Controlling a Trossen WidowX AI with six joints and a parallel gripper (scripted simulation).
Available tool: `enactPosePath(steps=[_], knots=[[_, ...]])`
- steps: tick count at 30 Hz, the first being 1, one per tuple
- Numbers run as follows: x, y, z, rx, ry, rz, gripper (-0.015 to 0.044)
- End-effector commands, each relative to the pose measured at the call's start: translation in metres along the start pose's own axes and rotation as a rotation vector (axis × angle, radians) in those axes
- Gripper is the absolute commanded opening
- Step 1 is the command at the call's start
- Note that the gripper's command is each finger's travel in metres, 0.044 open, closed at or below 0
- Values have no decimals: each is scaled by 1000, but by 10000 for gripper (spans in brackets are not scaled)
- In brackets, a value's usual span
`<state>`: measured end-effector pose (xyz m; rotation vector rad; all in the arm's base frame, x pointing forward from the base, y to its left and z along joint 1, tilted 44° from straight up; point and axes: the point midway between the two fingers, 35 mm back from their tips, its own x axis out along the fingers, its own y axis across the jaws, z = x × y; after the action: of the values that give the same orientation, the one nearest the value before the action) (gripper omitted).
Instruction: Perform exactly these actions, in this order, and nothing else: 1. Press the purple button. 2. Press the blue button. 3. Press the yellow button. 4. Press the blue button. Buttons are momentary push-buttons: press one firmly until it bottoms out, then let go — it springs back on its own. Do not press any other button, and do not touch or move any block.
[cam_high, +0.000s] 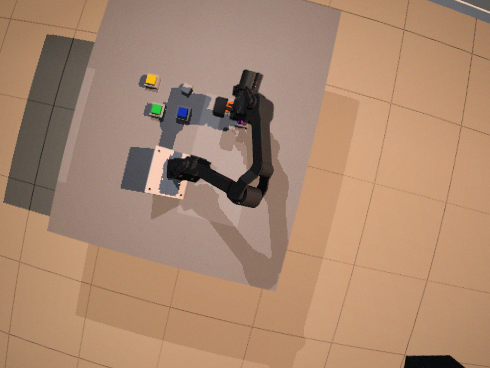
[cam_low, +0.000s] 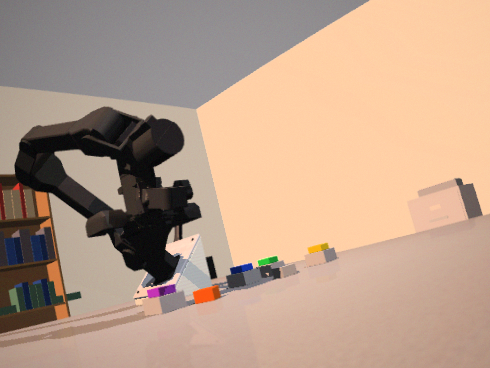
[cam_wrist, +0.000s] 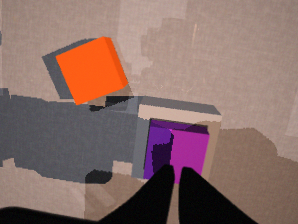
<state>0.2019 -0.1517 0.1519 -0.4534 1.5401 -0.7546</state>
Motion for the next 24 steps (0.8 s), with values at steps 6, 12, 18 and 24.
enactPosePath(steps=[6, 12, 18, 24], knots=[[-63, 0, -1, 2, 11, -3, 20], [-65, 12, 2, -7, 5, 6, 20], [-68, 90, 8, -37, -12, 42, 20], [-68, 177, -9, -15, 6, 30, 20]])
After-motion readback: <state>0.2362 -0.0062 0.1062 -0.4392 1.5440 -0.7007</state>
